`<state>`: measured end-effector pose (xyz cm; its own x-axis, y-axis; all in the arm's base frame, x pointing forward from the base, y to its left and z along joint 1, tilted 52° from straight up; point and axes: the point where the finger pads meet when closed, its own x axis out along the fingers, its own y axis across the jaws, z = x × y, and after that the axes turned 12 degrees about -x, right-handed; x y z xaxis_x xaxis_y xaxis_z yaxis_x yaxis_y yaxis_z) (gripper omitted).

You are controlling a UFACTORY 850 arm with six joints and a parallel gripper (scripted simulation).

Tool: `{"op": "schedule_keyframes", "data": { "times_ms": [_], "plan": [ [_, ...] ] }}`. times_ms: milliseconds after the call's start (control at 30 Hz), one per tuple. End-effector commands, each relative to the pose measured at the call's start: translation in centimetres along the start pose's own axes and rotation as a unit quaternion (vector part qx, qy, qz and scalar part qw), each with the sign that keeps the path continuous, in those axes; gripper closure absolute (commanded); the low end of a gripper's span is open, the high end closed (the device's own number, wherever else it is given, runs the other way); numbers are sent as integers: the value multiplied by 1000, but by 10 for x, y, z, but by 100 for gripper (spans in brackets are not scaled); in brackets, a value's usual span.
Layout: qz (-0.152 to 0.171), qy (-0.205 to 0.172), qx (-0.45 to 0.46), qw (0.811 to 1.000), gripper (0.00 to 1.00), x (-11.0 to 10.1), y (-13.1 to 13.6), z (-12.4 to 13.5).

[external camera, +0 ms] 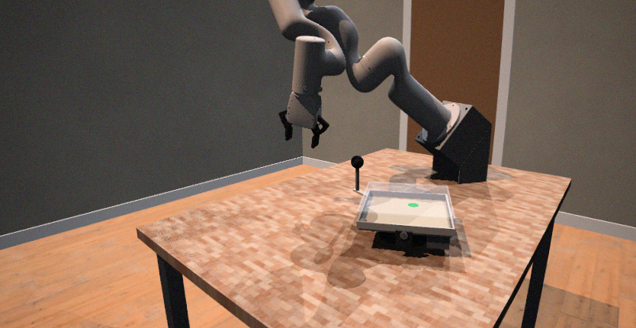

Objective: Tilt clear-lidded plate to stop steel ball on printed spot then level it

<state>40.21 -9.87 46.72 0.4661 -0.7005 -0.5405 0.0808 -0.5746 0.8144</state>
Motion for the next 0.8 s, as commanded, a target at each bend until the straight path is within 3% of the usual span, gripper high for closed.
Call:
{"op": "schedule_keyframes", "data": {
  "times_ms": [0, 600, 767],
  "plan": [
    [0, 0, 0, 1000, 0, 0, 0, 0],
    [0, 1, 2, 1000, 0, 0, 0, 0],
    [-10, 14, 44, 999, 0, -2, -25, -3]
  ]
}}
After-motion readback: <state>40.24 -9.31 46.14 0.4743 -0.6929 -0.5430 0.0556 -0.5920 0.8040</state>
